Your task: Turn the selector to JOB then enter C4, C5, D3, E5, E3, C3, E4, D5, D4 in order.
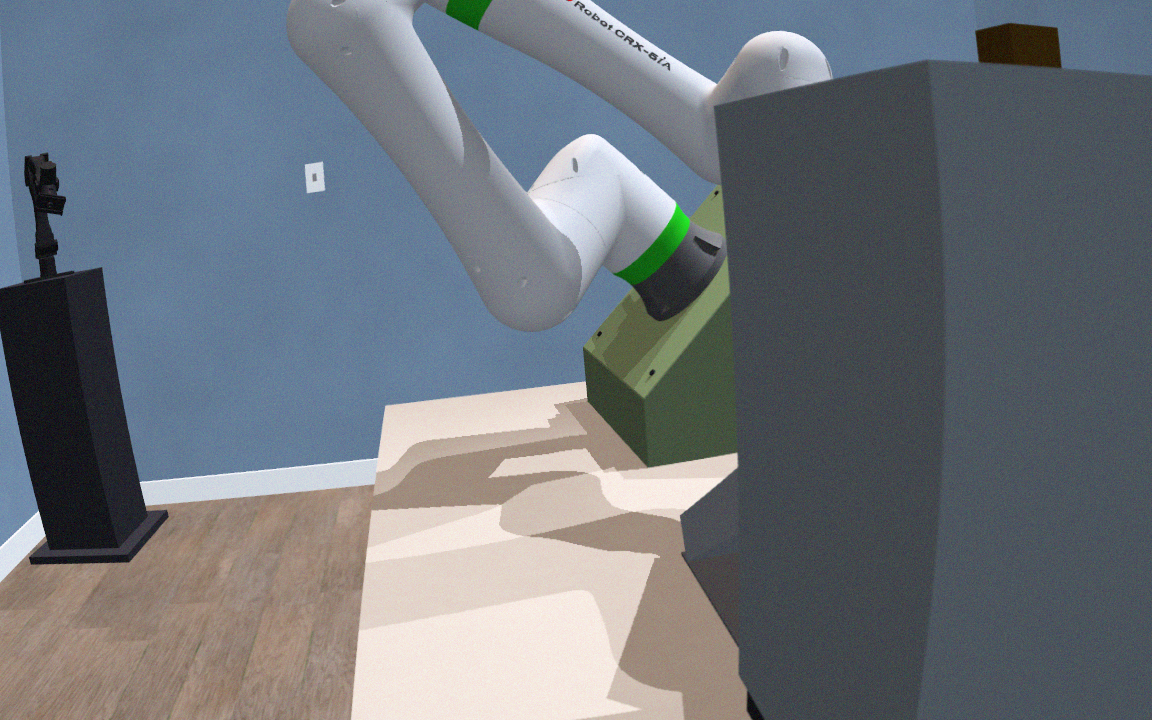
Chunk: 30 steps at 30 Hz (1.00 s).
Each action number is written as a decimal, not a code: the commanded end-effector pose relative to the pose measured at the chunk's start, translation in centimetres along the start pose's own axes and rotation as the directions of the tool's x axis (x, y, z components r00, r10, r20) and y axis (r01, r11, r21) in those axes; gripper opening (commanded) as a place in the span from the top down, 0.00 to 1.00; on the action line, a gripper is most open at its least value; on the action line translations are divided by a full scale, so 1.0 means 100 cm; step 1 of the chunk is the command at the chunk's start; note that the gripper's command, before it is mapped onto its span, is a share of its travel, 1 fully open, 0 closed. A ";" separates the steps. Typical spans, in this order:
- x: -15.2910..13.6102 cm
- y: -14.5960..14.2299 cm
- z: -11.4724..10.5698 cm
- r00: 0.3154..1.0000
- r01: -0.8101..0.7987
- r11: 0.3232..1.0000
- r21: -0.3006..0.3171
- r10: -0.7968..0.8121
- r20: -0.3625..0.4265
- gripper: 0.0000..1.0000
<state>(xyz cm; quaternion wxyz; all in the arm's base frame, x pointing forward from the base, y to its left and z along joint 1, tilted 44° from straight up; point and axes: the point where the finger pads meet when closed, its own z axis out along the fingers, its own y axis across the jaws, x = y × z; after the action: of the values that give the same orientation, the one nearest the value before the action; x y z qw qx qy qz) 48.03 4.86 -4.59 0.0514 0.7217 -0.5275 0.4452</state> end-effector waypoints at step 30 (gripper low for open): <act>-0.001 -0.001 0.018 1.000 0.000 1.000 0.001 0.000 0.001 1.00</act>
<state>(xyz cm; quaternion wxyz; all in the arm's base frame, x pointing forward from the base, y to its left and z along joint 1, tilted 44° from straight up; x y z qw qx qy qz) 49.12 3.93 -5.69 0.0509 0.7220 -0.5271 0.4453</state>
